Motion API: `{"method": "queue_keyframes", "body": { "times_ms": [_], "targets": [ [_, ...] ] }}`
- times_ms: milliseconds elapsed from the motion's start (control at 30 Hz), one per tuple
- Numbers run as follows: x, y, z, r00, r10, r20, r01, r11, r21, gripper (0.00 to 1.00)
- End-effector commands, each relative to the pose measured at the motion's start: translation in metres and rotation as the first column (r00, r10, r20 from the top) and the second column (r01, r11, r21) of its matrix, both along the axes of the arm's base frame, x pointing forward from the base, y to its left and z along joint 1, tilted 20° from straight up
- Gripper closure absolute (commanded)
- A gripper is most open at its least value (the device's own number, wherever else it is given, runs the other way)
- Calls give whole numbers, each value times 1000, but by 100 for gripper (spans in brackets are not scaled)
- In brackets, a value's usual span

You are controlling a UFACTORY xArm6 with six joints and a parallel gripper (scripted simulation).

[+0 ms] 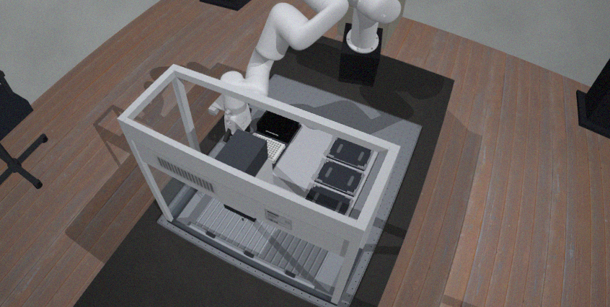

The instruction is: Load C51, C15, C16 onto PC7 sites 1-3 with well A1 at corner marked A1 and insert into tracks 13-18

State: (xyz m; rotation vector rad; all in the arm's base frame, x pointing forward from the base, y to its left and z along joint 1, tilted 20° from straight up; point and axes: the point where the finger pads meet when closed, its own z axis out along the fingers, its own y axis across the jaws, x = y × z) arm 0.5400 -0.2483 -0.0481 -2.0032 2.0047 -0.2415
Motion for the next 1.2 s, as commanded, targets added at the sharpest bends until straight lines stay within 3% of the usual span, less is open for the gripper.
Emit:
{"method": "queue_keyframes", "body": {
  "times_ms": [0,1167],
  "targets": [
    [1,1,2,1000,-1,4,1,1000,-2,0],
    [1,16,4,1000,-1,4,1,1000,-2,0]
  ]
}}
